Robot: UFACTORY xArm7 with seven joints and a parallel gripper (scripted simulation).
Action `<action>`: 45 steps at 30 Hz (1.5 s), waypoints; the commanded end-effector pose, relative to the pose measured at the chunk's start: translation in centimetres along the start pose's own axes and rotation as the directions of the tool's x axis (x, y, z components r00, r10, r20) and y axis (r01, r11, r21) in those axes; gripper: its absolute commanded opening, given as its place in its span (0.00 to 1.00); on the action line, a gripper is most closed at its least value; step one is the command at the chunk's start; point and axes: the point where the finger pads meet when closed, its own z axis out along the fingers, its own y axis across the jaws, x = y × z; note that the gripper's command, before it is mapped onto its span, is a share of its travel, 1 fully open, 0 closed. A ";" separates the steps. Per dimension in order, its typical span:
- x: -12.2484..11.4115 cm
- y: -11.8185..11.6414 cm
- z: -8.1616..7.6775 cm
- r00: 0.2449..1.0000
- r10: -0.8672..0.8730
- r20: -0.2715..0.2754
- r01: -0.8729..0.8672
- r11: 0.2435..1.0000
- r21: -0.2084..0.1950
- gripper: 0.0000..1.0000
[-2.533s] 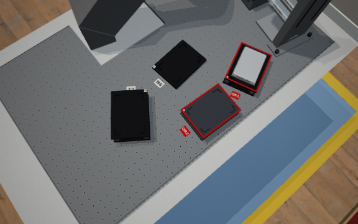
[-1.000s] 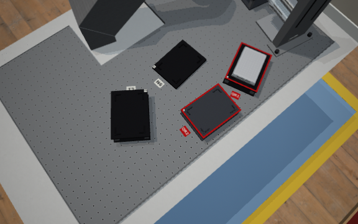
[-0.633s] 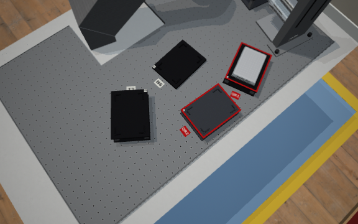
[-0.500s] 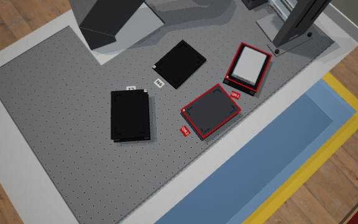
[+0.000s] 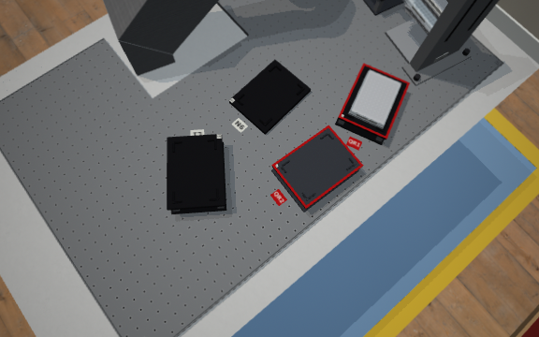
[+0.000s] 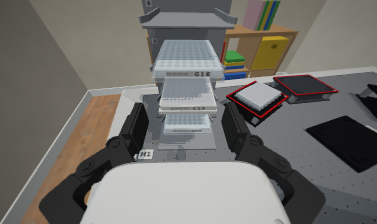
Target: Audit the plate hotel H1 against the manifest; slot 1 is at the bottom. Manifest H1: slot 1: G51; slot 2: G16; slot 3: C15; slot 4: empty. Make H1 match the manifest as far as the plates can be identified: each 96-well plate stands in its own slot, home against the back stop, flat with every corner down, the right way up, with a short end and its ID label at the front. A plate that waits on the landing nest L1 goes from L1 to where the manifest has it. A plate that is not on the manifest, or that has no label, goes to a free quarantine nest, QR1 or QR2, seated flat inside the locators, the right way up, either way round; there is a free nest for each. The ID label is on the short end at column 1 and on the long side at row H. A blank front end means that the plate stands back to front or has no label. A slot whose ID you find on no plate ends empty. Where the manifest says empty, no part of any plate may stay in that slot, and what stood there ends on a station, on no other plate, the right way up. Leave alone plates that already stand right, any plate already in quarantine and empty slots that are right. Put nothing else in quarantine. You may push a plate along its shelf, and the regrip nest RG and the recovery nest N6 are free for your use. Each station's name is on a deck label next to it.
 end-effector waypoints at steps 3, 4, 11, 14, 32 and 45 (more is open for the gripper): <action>0.1 0.0 0.0 1.000 0.003 0.000 -0.003 1.000 -0.001 1.00; 0.1 0.0 0.0 1.000 0.003 0.000 -0.003 1.000 -0.001 1.00; 0.1 0.0 0.0 1.000 0.003 0.000 -0.003 1.000 -0.001 1.00; 0.1 0.0 0.0 1.000 0.003 0.000 -0.003 1.000 -0.001 1.00; 0.1 0.0 0.0 1.000 0.003 0.000 -0.003 1.000 -0.001 1.00; 0.1 0.0 -2.4 1.000 0.003 0.000 -0.003 1.000 -0.001 1.00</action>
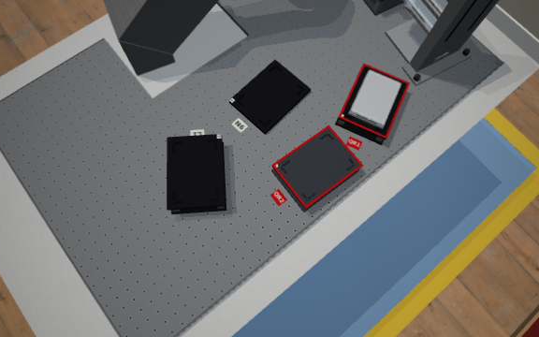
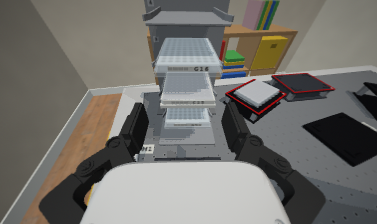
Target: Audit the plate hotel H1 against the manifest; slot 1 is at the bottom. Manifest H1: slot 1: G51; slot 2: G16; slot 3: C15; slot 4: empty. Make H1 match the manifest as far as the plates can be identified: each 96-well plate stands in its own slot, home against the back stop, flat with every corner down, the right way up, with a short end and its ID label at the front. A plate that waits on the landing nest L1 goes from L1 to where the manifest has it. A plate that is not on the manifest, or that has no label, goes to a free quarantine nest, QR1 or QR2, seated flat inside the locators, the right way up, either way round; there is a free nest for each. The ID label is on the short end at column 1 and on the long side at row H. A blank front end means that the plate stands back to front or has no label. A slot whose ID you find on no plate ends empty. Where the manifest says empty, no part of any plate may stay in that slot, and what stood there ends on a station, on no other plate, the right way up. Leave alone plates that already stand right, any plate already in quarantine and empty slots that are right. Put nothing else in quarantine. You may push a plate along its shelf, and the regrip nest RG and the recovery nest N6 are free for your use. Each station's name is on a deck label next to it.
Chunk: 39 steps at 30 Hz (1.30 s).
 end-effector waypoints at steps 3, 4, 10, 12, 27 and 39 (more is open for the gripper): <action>0.1 0.0 -1.7 1.000 0.002 0.000 -0.002 1.000 -0.002 1.00; 0.1 0.0 -1.7 1.000 0.002 0.000 -0.002 1.000 -0.002 1.00; -0.7 0.0 -1.7 1.000 0.002 0.000 -0.002 1.000 -0.002 1.00; -1.2 0.0 -1.7 1.000 0.002 0.000 -0.002 1.000 -0.002 1.00; -4.7 0.0 -1.7 1.000 0.003 0.000 -0.003 1.000 -0.002 1.00; -5.2 0.0 -0.3 1.000 0.003 0.000 -0.003 1.000 -0.002 1.00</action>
